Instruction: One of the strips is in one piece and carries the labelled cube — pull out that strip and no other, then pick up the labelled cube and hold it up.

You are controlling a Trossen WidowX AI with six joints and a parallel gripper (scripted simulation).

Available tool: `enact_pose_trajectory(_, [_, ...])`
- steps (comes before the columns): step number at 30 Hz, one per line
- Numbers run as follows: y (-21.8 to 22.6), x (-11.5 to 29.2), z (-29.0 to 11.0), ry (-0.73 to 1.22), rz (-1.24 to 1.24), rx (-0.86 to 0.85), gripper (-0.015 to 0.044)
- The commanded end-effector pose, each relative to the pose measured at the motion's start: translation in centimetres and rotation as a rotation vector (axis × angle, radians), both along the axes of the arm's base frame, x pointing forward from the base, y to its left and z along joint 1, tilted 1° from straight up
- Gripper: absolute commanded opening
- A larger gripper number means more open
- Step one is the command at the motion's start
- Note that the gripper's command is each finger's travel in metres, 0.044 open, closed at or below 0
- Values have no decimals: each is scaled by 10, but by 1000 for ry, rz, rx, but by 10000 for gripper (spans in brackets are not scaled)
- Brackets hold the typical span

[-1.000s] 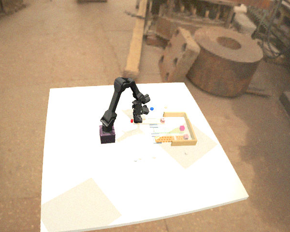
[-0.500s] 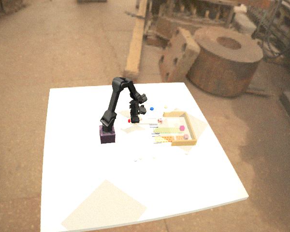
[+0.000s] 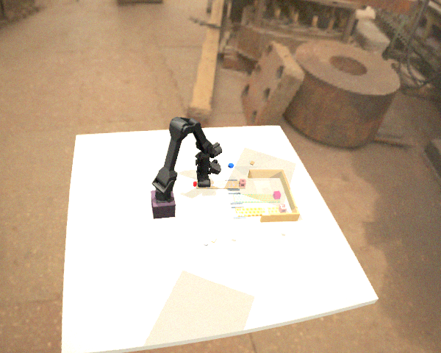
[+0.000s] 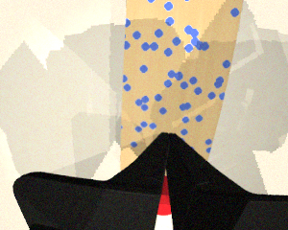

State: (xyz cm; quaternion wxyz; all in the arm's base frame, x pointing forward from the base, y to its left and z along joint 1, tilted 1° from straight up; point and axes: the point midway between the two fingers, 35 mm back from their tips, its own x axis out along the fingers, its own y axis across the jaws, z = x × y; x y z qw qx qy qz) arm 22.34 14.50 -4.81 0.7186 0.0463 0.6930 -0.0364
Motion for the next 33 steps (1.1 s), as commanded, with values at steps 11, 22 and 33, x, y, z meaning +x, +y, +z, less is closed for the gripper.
enact_pose_trajectory(11, [-3, -10, -5, 30, 3, -10, 0])
enact_pose_trajectory(22, [1, 1, 40, 27, 3, -9, 0])
enact_pose_trajectory(33, [-3, 39, 47, 26, -113, -7, 210])
